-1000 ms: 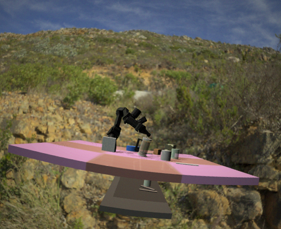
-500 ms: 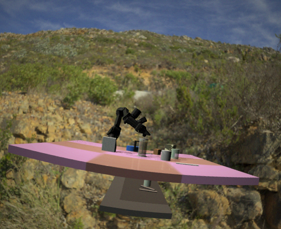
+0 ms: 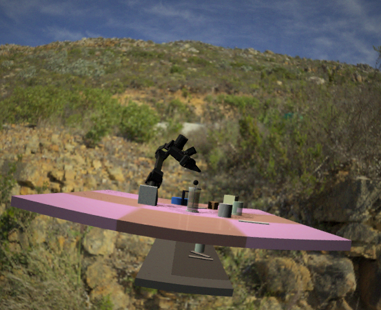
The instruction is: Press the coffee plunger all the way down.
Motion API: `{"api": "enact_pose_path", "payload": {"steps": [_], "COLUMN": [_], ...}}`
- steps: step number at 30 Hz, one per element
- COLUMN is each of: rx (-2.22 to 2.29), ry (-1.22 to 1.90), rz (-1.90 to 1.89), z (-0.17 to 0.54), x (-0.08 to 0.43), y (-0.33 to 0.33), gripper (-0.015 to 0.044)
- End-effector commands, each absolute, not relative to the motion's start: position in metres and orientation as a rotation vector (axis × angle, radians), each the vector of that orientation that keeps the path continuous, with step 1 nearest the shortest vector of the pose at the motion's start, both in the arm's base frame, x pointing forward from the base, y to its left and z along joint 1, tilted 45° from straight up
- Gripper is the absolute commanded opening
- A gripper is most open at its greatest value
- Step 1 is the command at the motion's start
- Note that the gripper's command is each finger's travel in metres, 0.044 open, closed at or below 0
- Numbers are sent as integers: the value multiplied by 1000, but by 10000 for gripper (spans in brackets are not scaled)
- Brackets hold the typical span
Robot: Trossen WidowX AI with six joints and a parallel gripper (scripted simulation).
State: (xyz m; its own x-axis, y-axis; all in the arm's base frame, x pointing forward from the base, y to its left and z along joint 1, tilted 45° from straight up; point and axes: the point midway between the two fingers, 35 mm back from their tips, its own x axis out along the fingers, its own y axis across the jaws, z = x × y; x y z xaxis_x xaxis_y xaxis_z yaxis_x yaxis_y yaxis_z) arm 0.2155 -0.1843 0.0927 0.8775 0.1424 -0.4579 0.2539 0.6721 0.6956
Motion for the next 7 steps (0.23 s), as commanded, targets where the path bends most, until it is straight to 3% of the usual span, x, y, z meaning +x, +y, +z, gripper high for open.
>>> {"api": "enact_pose_path", "payload": {"steps": [1, 7], "rx": [826, 826], "ry": [491, 491], "rz": [-53, -53], "z": [113, 112], "x": [209, 209], "y": [-188, -188], "gripper": [440, 440]}}
